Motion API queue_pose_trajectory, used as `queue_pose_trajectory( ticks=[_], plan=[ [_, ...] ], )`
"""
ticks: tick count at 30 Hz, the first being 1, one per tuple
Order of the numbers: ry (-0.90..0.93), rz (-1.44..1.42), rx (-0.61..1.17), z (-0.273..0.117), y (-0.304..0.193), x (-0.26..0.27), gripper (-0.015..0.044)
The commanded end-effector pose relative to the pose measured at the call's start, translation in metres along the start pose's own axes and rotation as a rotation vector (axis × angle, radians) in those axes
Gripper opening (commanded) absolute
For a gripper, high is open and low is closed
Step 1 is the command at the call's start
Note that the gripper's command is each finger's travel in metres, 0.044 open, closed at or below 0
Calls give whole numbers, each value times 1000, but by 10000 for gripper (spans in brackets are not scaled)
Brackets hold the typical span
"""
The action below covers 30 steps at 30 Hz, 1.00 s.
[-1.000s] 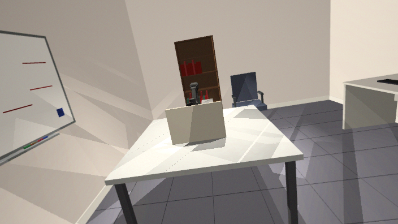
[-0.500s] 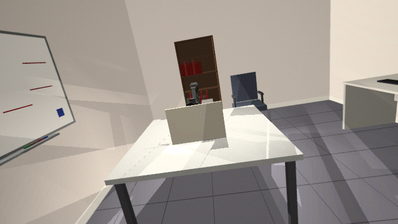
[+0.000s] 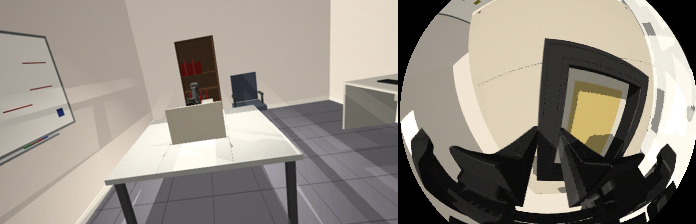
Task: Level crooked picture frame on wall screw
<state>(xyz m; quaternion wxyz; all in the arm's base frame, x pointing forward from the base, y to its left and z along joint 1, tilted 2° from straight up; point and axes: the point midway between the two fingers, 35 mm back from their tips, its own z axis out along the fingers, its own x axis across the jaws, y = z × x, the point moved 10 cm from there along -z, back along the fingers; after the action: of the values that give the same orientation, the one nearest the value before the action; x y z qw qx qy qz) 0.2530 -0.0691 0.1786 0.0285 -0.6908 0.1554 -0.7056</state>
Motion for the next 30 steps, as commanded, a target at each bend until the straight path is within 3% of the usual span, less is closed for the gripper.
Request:
queue_pose_trajectory(
  ticks=[1, 30],
  plan=[
    [6, -5, 4, 0, -1, 2, 0],
    [6, -4, 4, 0, -8, 2, 0]
  ],
)
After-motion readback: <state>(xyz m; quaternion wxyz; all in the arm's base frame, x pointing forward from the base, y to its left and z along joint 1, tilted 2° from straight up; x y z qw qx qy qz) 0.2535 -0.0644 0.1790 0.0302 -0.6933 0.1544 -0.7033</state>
